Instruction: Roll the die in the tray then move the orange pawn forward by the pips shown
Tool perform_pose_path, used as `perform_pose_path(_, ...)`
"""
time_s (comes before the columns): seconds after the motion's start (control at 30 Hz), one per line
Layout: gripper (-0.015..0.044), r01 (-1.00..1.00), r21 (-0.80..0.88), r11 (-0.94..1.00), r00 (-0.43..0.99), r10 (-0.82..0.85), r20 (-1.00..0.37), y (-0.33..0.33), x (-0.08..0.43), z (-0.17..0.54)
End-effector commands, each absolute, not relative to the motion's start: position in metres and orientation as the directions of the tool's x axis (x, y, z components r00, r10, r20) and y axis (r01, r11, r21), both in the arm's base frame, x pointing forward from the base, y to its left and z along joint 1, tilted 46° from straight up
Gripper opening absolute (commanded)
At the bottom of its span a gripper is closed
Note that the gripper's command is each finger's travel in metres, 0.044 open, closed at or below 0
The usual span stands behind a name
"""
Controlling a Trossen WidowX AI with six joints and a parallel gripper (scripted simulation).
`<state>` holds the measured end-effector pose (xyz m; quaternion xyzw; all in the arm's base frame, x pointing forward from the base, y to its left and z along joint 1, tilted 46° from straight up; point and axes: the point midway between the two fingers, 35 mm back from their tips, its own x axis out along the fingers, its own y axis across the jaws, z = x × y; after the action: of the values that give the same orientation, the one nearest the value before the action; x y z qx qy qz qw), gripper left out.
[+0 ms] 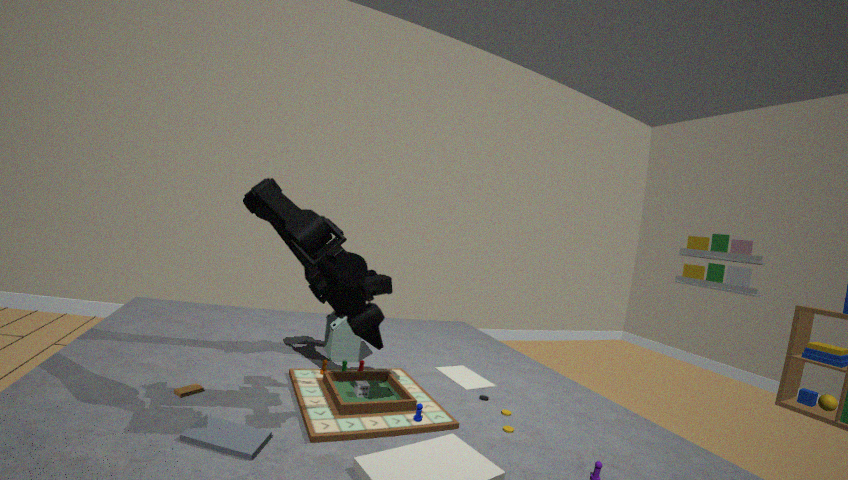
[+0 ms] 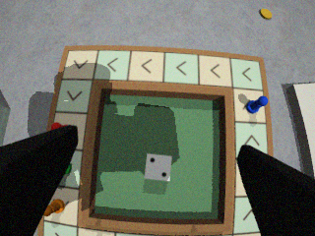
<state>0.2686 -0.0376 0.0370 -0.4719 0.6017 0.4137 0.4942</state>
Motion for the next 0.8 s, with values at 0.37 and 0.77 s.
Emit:
perform_pose_path(0.37, 0.0414, -0.981, 0.005, 0.193, -0.131, -0.645, -0.753, -0.038, 0.266, 0.009)
perform_pose_path(0.77, 0.0200, -0.252, -0.647, 0.720, -0.116, -0.686, -0.719, -0.078, 0.185, 0.039)
